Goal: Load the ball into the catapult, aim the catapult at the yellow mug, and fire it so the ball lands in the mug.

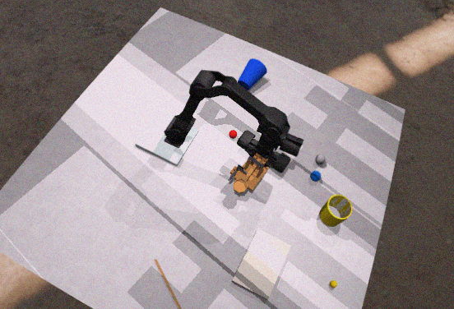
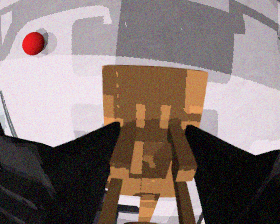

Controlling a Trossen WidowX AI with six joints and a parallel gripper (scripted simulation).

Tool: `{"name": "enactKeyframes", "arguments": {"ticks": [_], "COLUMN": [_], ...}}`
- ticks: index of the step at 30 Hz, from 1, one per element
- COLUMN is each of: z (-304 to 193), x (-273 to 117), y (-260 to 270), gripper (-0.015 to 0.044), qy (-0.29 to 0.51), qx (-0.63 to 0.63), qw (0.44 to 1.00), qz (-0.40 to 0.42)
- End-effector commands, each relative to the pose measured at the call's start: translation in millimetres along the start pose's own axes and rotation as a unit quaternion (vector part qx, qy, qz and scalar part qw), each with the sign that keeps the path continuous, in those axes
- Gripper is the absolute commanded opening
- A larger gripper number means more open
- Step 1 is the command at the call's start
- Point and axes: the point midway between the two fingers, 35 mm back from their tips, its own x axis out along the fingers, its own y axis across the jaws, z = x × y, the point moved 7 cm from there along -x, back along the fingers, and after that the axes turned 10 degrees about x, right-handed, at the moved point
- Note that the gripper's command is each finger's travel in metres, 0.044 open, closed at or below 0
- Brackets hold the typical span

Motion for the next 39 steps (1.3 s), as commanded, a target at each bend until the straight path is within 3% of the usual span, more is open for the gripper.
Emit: {"name": "enactKeyframes", "arguments": {"ticks": [1,15,39], "z": [1,2,0], "x": [-3,-1,22], "y": [-2,-16,-24], "gripper": [0.0000,0.0000,0.0000], "qy": [-0.001,-0.002,-0.002], "qx": [0.062,0.294,0.305], "qw": [0.998,0.956,0.952], "qz": [-0.004,-0.004,-0.004]}}
